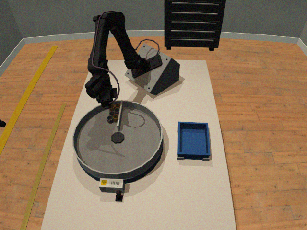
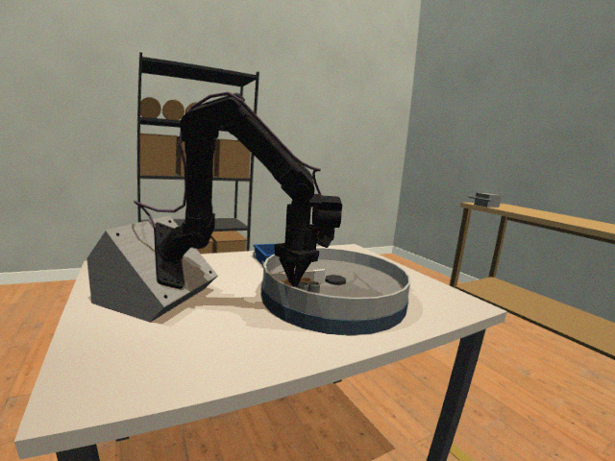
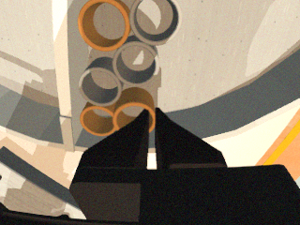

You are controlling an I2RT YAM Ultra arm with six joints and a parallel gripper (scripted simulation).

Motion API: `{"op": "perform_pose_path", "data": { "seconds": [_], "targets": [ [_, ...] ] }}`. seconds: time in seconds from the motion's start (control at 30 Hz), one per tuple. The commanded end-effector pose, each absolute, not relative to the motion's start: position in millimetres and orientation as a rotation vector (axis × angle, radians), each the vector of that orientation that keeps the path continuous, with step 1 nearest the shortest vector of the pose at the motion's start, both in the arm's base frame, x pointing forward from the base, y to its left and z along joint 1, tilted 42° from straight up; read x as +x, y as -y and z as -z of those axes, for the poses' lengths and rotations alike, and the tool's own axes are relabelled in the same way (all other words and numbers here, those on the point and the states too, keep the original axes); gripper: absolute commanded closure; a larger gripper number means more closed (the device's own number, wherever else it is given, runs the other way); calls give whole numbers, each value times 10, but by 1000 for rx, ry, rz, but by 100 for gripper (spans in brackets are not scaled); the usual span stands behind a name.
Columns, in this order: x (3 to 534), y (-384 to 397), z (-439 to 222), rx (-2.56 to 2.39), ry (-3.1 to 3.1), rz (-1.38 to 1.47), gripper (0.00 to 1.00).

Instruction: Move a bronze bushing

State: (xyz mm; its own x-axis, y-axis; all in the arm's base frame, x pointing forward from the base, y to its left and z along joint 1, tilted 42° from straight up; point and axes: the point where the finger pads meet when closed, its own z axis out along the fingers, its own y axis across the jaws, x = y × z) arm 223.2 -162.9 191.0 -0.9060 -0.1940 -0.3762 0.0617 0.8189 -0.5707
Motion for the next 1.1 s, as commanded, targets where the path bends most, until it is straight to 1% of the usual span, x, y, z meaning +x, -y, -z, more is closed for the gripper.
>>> {"op": "perform_pose_path", "data": {
  "seconds": [0.0, 0.43, 1.07],
  "targets": [
    [2144, 1494, -2165, -92, -2554, 824, 100],
    [1965, 1286, -2447, -90, -2554, 820, 100],
    [1968, 1280, -2467, -88, -2547, 821, 100]
  ]
}}
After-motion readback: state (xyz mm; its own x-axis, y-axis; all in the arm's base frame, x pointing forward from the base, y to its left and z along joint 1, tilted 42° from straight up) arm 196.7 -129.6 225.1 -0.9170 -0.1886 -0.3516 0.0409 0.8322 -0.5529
